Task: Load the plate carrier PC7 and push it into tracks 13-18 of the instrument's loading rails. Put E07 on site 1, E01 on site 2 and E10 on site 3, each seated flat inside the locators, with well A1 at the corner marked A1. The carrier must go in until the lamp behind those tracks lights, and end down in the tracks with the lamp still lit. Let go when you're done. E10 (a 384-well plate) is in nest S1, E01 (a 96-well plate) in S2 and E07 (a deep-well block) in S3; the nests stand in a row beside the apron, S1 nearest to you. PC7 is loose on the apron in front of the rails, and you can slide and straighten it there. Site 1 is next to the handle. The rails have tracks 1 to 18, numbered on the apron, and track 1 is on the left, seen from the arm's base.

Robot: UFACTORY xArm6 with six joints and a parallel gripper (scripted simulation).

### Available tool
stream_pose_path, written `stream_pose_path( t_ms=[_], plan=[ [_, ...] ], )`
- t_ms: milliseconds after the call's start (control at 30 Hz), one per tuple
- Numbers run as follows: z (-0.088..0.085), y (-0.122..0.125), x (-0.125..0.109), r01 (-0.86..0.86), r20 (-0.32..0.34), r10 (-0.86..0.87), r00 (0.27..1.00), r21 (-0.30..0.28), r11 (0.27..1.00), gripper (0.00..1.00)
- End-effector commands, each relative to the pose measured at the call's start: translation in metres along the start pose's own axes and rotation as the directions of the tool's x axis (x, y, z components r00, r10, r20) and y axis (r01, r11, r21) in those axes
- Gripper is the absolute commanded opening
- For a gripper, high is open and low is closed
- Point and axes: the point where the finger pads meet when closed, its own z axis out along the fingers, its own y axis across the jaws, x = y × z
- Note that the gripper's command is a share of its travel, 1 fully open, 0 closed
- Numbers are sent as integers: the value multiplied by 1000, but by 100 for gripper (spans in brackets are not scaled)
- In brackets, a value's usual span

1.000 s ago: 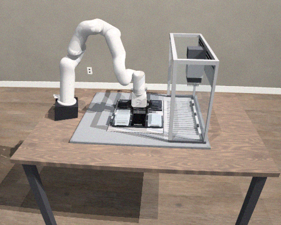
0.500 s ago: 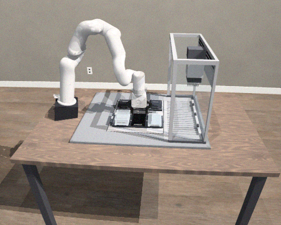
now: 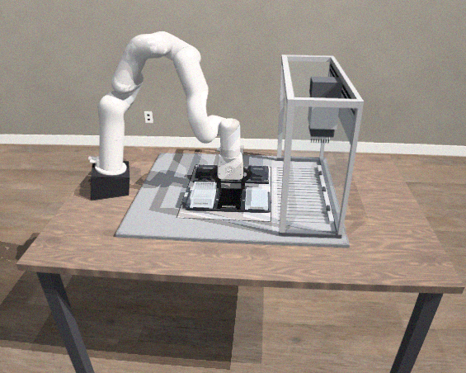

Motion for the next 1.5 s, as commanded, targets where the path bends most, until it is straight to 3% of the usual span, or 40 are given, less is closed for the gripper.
stream_pose_path(
  t_ms=[0,1467],
  plan=[
    [-1,1,-2,-1,0,1,1000,-3,1000,100],
    [-1,1,-22,-1,0,1,1000,-3,1000,100]
  ],
)
